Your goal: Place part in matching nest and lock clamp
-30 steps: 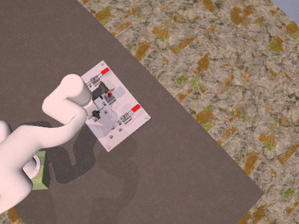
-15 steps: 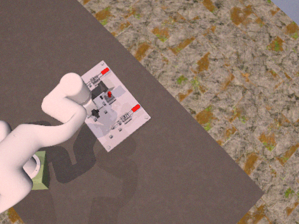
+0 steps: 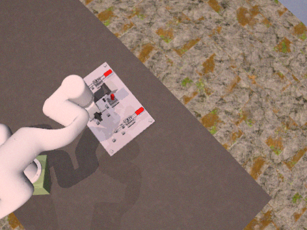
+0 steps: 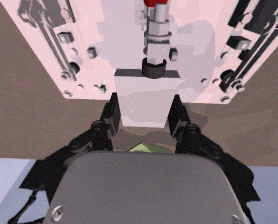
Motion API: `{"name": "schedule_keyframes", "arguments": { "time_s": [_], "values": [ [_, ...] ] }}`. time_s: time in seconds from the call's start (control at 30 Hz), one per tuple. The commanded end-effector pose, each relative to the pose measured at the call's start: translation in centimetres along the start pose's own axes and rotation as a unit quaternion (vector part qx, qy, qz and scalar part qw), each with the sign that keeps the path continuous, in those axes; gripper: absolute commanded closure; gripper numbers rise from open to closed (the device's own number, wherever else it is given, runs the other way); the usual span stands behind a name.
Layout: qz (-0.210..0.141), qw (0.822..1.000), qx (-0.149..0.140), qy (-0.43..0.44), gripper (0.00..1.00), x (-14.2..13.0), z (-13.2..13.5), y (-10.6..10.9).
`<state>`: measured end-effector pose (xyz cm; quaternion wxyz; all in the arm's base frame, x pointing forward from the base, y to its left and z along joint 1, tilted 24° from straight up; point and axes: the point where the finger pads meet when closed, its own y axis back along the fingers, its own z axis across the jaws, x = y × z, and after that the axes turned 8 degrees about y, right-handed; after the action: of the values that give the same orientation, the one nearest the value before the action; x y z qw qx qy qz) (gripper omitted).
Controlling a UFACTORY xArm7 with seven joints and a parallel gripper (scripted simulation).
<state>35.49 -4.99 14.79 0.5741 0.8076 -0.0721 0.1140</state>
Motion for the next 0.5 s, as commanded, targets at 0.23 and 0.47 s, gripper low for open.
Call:
{"name": "schedule_keyframes", "arguments": {
  "time_s": [0.23, 0.47],
  "values": [
    [0.001, 1.000, -0.001, 0.000, 1.00, 0.1, 0.0, -0.6],
    [0.001, 1.000, -0.001, 0.000, 1.00, 0.2, 0.0, -1.6]
  ]
}}
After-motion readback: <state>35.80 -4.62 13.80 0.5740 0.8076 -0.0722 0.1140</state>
